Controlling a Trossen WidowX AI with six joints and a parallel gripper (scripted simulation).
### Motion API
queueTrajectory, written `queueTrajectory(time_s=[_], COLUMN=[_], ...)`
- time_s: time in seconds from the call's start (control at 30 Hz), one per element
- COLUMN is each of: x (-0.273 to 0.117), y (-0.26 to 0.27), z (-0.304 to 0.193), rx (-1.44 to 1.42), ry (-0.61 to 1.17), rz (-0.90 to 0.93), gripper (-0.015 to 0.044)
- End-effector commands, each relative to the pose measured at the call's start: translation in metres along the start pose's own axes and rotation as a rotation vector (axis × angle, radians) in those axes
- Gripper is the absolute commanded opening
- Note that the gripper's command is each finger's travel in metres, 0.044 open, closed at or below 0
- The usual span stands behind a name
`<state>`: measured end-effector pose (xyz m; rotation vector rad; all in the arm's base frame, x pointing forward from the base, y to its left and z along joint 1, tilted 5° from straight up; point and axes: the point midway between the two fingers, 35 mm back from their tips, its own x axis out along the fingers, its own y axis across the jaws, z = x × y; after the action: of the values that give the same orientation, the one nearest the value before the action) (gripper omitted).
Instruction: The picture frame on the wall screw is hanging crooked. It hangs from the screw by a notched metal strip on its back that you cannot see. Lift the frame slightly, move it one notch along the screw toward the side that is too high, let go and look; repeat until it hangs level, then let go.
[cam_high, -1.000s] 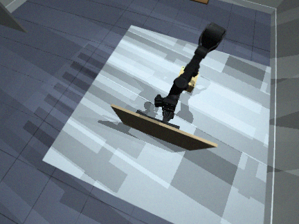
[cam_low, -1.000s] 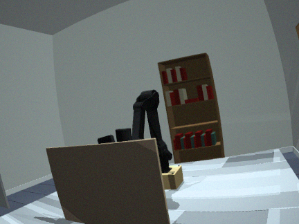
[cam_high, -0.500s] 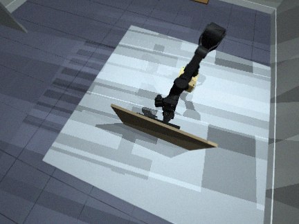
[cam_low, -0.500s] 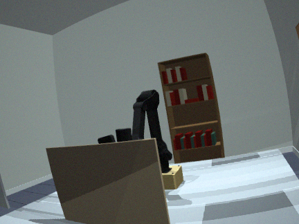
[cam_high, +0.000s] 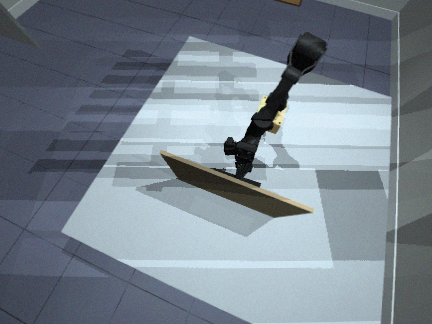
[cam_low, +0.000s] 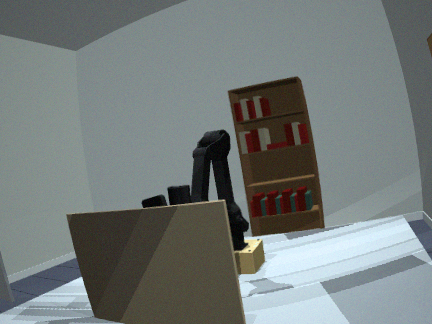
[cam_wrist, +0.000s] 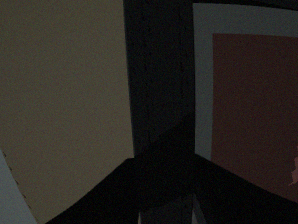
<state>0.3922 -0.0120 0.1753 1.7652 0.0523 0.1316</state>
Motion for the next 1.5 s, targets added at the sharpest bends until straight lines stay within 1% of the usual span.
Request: queueTrajectory(time_s=[0.0,1.47], x=[0.0004,0.0007], y=[0.0051,-0.0021], z=[-0.0008,-0.0042], rx=[-0.009,-0.008], ry=[-0.002,-0.002], rz=[0.018,0.018], gripper=[0.0000,0.0000])
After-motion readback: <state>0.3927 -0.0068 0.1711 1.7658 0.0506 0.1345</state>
